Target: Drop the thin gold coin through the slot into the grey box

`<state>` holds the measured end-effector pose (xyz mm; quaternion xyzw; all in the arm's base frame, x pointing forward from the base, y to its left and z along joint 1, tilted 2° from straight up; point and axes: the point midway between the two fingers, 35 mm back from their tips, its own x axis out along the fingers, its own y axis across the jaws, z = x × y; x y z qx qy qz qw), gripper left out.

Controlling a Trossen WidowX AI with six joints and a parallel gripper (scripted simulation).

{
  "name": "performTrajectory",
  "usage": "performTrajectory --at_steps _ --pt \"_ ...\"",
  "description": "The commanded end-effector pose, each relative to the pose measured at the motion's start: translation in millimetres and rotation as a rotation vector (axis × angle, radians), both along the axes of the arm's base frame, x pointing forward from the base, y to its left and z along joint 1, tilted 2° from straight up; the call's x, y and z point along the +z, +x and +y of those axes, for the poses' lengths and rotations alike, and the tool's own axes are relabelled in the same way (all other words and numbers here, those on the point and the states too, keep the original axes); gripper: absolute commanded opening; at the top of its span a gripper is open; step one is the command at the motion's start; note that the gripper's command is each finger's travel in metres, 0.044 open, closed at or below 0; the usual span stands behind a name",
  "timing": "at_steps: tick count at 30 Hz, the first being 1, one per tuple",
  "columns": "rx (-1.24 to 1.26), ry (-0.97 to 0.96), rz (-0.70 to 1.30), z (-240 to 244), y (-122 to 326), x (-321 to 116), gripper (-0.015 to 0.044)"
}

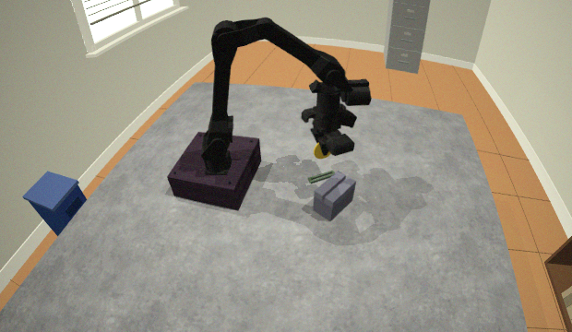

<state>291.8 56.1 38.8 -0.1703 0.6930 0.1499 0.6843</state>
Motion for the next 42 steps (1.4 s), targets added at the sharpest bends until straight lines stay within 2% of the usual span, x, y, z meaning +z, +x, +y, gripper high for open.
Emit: performTrajectory --at_steps 1,6,18,25,42 --pt "0.001 0.005 -0.009 0 -1 12 0.0" --pt "0.024 0.005 -0.008 1 -1 16 0.0" --pt "0.403 0.005 0.003 5 6 19 0.0" --pt "0.409 0.005 0.003 4 6 19 0.0" --pt "0.409 0.002 0.002 -37 19 21 0.0"
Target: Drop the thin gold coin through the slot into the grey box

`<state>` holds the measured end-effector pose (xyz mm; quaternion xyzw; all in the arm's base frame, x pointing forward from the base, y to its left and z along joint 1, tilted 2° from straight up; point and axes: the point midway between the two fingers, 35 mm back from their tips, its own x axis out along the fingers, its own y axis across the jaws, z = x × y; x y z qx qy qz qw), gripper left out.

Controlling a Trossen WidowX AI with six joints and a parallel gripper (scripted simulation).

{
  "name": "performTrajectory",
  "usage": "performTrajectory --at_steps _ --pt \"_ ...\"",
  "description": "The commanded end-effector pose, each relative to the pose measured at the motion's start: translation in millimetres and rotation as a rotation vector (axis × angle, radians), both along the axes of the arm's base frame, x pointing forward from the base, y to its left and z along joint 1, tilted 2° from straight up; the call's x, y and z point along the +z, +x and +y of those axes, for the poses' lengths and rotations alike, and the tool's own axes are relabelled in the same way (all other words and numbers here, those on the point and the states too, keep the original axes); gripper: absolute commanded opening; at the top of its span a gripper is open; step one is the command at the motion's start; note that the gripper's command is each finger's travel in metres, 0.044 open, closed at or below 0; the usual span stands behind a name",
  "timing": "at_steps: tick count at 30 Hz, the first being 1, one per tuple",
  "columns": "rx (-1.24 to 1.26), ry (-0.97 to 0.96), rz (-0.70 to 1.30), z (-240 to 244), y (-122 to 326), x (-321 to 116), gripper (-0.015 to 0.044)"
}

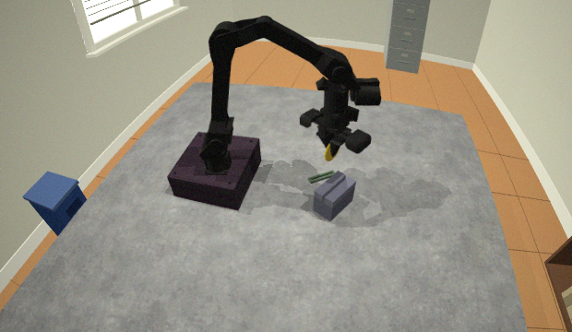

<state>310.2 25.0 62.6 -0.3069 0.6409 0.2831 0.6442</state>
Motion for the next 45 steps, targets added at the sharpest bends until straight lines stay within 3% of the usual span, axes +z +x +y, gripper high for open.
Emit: performTrajectory --at_steps 1,26,45 --pt "0.005 0.0 0.013 -9 2 -3 0.0" --pt "0.005 -0.006 0.013 -74 9 -1 0.0" --pt "0.0 -0.004 -0.001 -74 9 1 0.0"
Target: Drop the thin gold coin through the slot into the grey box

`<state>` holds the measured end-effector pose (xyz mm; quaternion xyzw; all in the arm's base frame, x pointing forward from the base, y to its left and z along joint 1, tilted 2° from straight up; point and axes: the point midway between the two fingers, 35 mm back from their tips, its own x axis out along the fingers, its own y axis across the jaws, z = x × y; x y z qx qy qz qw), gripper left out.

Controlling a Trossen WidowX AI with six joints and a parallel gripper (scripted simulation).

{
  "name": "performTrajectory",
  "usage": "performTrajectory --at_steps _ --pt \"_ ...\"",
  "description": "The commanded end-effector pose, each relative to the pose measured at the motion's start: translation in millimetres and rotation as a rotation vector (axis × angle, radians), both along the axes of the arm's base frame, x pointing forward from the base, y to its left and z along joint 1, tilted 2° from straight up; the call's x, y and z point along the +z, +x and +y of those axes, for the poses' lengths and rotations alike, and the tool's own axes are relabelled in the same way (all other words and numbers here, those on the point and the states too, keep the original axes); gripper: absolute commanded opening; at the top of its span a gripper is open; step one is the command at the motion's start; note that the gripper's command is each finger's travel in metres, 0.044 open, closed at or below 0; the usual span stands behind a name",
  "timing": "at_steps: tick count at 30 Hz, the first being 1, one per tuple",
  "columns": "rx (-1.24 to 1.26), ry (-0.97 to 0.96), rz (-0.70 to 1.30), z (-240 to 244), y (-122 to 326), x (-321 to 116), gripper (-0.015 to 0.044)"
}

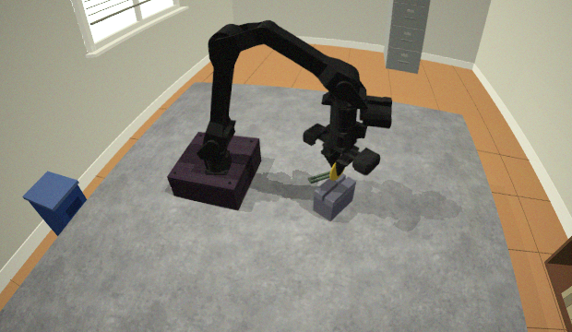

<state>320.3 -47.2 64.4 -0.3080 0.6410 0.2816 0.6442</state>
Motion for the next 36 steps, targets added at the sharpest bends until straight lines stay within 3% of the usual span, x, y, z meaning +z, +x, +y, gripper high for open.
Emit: performTrajectory --at_steps 1,36 --pt "0.001 -0.001 0.0 -2.1 -0.9 -1.8 0.0" --pt "0.0 -0.001 -0.003 -3.3 -2.6 -10.5 0.0"
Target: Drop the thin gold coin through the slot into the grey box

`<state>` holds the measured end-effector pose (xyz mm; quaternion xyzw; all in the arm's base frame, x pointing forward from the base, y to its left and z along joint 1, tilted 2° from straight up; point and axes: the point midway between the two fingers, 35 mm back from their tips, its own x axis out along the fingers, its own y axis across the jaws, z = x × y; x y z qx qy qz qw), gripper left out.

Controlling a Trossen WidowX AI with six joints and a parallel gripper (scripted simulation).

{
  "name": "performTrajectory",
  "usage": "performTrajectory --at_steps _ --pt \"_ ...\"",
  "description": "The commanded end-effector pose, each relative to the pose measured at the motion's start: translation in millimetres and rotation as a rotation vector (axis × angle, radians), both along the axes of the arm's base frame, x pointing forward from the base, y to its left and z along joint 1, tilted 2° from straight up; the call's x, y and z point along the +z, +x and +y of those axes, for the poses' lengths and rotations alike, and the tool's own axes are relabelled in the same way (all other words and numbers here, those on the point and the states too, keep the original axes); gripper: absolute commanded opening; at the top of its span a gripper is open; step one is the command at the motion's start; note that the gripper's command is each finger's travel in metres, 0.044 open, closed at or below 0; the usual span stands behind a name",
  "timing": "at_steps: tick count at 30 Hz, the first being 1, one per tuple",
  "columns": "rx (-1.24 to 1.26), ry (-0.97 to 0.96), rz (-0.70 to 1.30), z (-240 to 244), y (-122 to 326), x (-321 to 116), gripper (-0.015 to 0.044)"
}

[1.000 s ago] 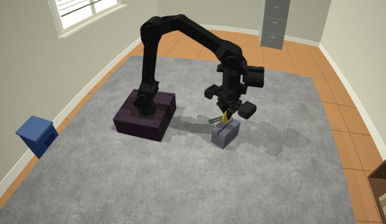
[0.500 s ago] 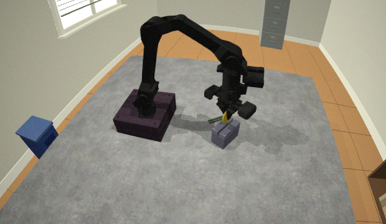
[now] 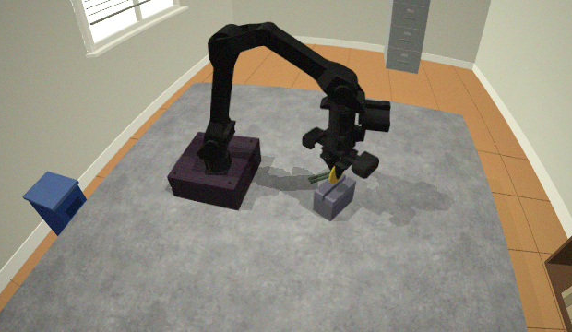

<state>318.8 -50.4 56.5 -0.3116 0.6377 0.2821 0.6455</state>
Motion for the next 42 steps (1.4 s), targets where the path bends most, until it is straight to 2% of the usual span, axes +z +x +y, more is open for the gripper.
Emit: performTrajectory --at_steps 1,42 --pt "-0.007 0.001 0.005 -0.1 -1.0 -3.0 0.0" --pt "-0.002 0.001 0.005 -0.3 -0.3 -7.7 0.0"
